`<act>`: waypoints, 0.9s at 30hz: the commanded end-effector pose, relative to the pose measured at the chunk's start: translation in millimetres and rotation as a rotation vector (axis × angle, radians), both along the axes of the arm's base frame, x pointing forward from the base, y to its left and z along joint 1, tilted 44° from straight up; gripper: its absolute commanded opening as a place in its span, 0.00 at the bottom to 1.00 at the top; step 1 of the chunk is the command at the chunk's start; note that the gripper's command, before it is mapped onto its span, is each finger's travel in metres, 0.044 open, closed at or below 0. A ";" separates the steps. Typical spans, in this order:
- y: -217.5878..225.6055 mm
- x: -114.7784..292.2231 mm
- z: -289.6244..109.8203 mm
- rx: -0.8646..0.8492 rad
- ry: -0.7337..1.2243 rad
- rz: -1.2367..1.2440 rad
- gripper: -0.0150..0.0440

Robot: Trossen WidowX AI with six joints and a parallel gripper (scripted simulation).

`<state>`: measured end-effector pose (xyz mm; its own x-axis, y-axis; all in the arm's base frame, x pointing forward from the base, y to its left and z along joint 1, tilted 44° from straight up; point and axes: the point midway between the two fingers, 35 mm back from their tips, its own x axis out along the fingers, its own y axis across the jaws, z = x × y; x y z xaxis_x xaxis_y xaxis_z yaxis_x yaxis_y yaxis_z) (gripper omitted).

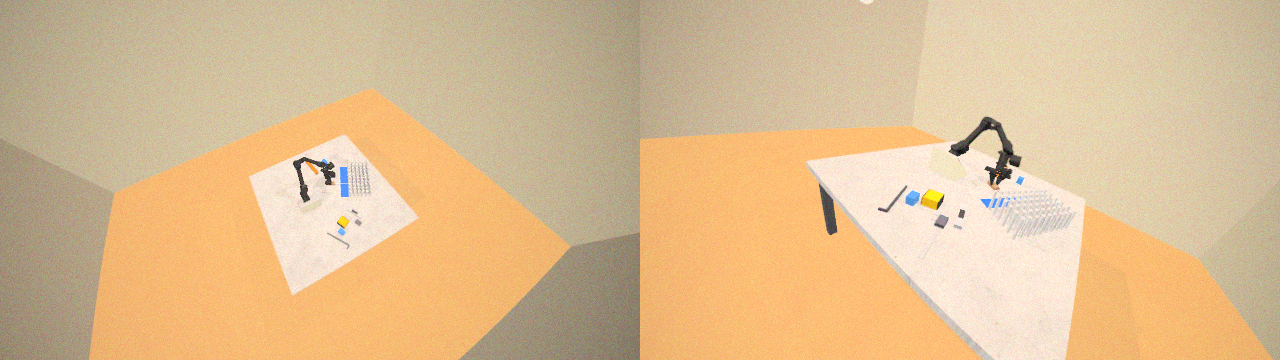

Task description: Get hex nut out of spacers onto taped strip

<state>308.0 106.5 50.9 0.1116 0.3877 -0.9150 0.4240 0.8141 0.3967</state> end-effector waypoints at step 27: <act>4.3 -19.1 5.1 -0.007 0.004 -0.007 0.25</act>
<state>292.6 112.1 56.4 0.1125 0.3888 -0.9144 0.4243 0.8134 0.3980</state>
